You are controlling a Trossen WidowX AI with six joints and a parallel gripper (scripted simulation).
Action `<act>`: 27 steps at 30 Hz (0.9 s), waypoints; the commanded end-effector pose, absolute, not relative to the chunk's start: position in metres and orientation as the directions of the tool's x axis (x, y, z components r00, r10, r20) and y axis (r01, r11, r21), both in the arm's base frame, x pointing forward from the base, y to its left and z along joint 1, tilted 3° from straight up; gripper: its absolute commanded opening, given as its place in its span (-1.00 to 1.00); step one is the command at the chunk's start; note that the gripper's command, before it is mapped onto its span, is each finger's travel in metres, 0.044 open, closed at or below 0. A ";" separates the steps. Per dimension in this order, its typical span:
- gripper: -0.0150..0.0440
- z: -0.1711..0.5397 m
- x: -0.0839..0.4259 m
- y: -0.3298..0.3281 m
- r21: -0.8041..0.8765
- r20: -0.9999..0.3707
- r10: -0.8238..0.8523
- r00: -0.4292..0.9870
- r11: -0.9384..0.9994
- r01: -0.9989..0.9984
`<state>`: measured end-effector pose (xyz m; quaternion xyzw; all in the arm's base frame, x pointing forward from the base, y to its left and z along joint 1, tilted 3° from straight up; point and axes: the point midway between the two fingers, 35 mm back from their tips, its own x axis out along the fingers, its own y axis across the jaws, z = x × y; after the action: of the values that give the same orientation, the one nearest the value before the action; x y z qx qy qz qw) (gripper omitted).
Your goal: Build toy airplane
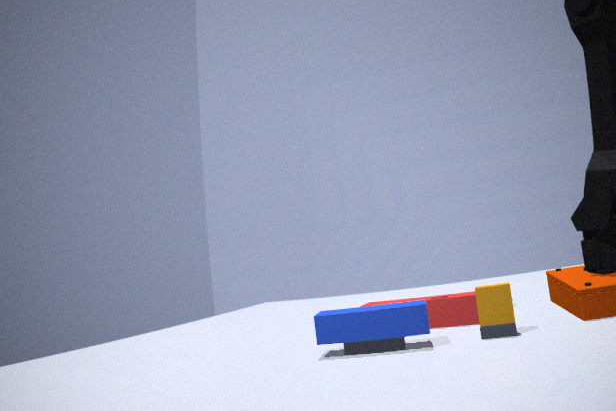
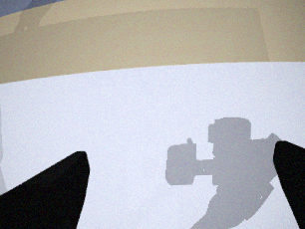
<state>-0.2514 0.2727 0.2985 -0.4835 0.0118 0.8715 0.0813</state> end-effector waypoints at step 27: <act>1.00 0.223 0.089 0.333 0.093 -0.933 0.341 -0.115 -0.080 -0.992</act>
<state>0.0378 0.3505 0.2336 -0.4253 0.3584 0.6796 0.4784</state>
